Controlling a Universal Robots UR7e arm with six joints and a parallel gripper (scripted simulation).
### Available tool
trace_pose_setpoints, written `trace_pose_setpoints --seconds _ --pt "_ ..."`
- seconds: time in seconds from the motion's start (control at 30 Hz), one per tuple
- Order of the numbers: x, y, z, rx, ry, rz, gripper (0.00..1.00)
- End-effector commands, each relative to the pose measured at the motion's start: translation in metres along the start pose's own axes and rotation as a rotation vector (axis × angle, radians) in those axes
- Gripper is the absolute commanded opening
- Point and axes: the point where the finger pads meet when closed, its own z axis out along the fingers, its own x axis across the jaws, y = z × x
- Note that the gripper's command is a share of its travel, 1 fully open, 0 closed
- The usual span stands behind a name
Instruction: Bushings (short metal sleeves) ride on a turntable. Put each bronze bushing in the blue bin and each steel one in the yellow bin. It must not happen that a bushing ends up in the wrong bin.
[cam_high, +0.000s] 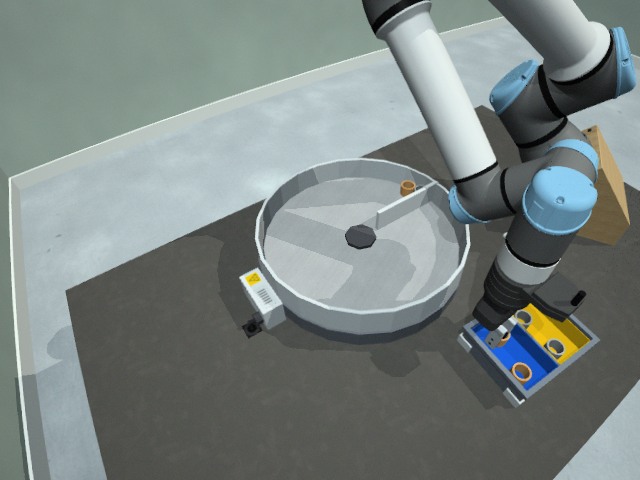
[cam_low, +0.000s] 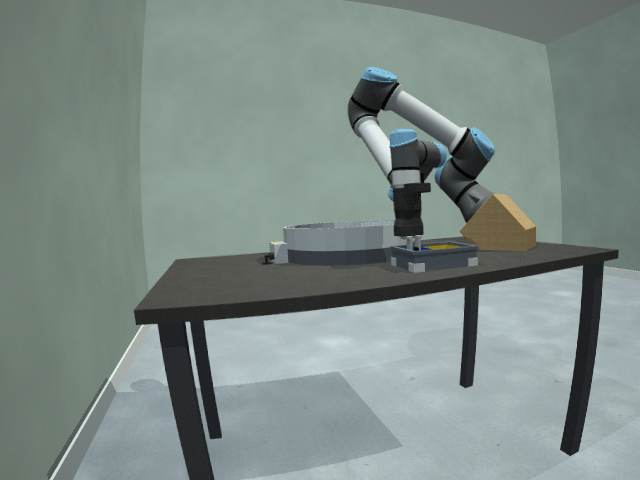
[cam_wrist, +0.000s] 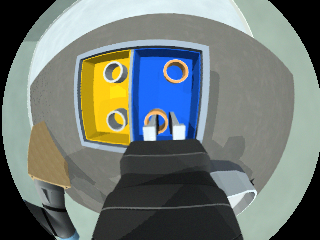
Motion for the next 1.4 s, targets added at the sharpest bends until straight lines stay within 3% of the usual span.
trace_pose_setpoints --seconds 0.0,1.37 --pt "0.0003 -0.0001 -0.0004 0.001 0.001 0.000 0.42" --pt "0.0012 -0.0001 -0.0082 0.001 0.001 0.000 0.42"
